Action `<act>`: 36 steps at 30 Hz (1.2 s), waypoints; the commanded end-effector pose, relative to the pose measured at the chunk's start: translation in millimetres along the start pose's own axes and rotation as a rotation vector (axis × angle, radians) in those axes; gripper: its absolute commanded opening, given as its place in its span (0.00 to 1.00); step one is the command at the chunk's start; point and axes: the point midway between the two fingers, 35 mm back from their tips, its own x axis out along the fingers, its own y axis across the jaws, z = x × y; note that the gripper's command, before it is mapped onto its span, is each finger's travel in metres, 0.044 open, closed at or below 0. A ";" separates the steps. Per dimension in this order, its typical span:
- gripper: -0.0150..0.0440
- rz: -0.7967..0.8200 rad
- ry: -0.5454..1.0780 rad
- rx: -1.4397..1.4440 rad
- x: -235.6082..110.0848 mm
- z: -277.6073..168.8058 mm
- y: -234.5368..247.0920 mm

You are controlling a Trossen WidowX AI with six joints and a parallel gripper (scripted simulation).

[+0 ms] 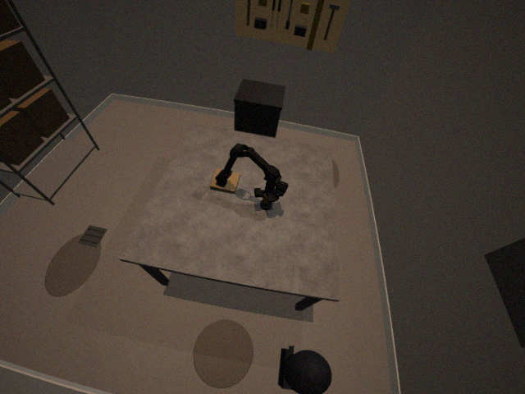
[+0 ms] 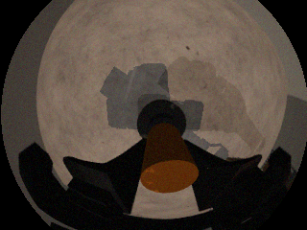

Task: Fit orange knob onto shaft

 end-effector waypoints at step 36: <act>0.25 0.002 0.000 0.213 0.3 -0.3 0.0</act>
